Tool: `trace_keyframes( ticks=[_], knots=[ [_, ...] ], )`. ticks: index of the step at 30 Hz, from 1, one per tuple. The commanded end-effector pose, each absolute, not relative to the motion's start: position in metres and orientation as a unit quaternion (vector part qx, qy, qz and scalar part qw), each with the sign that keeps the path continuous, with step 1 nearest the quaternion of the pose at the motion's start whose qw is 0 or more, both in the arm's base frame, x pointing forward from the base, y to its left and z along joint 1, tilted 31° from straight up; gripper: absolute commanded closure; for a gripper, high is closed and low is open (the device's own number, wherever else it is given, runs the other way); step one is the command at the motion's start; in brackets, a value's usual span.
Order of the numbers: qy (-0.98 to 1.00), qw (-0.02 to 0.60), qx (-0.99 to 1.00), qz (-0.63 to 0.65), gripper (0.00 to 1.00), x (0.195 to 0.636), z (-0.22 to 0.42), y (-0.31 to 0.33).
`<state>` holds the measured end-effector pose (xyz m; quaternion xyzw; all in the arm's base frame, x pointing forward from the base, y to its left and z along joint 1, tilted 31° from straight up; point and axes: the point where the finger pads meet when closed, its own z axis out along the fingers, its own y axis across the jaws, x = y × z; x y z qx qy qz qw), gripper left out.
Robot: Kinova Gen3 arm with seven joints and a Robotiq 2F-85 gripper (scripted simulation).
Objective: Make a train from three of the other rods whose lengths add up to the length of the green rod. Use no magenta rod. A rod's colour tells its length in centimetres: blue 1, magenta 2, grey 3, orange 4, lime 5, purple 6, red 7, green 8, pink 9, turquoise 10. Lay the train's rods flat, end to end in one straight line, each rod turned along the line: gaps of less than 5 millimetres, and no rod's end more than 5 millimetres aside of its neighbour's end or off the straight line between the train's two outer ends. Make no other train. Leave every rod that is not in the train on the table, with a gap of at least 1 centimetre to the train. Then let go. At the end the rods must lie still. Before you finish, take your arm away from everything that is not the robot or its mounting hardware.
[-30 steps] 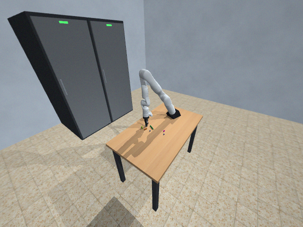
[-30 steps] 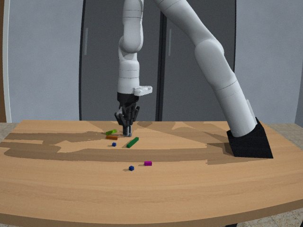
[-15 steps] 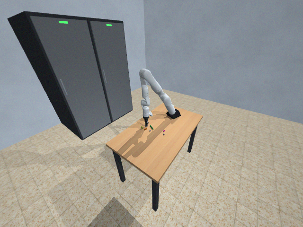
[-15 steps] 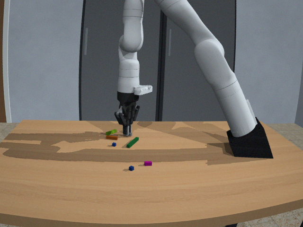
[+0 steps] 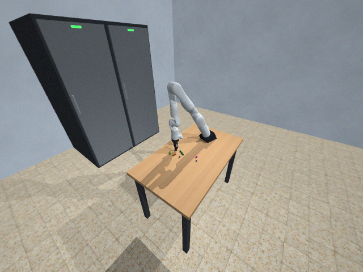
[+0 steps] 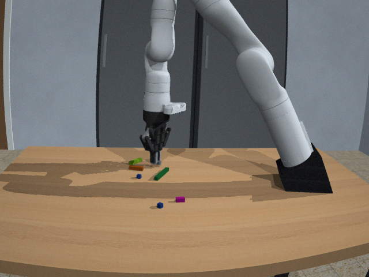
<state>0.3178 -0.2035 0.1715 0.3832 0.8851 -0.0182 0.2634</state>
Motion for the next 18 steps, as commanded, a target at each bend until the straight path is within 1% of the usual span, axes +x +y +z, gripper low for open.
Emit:
trace_keyframes(
  ticks=[1,18],
  knots=[
    [0.884,0.264,0.386,-0.020,0.95,0.3154,0.1753,-0.2085],
    [0.884,0.264,0.386,-0.020,0.95,0.3107,0.1839,-0.2058]
  ],
)
